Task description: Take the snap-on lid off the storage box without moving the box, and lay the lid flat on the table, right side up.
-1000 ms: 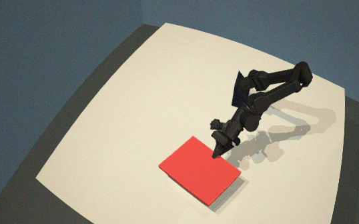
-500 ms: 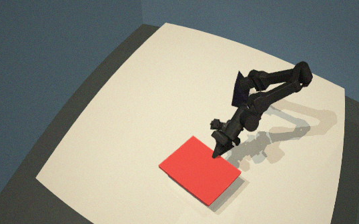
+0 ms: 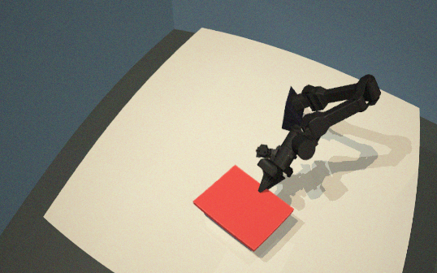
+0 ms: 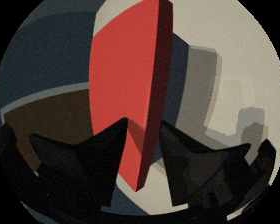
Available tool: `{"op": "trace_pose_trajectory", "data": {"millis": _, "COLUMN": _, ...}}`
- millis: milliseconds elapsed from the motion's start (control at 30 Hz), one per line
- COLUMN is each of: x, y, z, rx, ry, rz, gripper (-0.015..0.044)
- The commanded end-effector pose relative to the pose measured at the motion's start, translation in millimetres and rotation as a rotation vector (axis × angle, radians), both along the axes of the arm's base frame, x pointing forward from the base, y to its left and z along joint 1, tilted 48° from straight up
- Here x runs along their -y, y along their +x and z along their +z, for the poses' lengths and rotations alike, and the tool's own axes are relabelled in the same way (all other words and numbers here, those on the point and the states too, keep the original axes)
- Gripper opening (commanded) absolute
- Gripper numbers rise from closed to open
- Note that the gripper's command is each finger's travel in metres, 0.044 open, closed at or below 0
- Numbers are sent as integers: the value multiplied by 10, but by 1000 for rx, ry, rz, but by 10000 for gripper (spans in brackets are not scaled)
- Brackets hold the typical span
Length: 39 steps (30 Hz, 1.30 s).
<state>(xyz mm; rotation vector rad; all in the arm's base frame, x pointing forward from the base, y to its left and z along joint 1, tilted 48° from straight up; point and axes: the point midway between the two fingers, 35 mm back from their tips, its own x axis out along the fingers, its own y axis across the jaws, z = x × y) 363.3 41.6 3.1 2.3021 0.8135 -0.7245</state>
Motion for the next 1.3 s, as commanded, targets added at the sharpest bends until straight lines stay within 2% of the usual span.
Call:
{"op": "trace_pose_trajectory", "data": {"millis": 0, "x": 20, "y": 3, "z": 15, "rx": 2, "ry": -1, "rz": 1, "gripper": 0}}
{"op": "trace_pose_trajectory", "data": {"millis": 1267, "x": 77, "y": 4, "z": 66, "rx": 2, "ry": -1, "rz": 1, "gripper": 0}}
